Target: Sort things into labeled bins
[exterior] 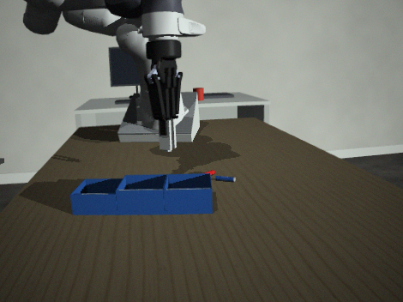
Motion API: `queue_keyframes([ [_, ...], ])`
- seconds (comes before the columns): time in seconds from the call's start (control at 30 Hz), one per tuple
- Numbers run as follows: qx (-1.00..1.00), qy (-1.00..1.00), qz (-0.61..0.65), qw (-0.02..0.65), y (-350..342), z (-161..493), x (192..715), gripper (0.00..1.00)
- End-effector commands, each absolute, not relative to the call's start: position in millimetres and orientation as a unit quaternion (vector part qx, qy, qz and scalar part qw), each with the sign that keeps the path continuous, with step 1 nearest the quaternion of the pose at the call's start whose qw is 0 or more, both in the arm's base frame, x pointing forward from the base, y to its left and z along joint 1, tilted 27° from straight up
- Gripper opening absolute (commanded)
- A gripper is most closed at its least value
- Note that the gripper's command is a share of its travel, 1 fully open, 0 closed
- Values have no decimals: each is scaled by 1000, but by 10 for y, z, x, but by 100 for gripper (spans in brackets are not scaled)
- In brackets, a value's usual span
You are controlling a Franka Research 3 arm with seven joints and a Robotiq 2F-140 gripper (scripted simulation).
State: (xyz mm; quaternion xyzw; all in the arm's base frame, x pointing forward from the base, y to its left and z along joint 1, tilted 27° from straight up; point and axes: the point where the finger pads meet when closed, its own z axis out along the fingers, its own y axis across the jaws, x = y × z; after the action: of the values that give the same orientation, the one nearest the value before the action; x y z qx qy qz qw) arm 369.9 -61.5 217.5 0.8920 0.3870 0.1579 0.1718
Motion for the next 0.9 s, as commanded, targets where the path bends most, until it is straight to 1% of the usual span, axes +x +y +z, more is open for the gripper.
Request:
queue_keyframes([
  [0.0,892,387,156,173,-635,2184,3694,7],
  [0.7,892,387,156,173,-635,2184,3694,7],
  [0.87,892,387,156,173,-618,2281,3912,7],
])
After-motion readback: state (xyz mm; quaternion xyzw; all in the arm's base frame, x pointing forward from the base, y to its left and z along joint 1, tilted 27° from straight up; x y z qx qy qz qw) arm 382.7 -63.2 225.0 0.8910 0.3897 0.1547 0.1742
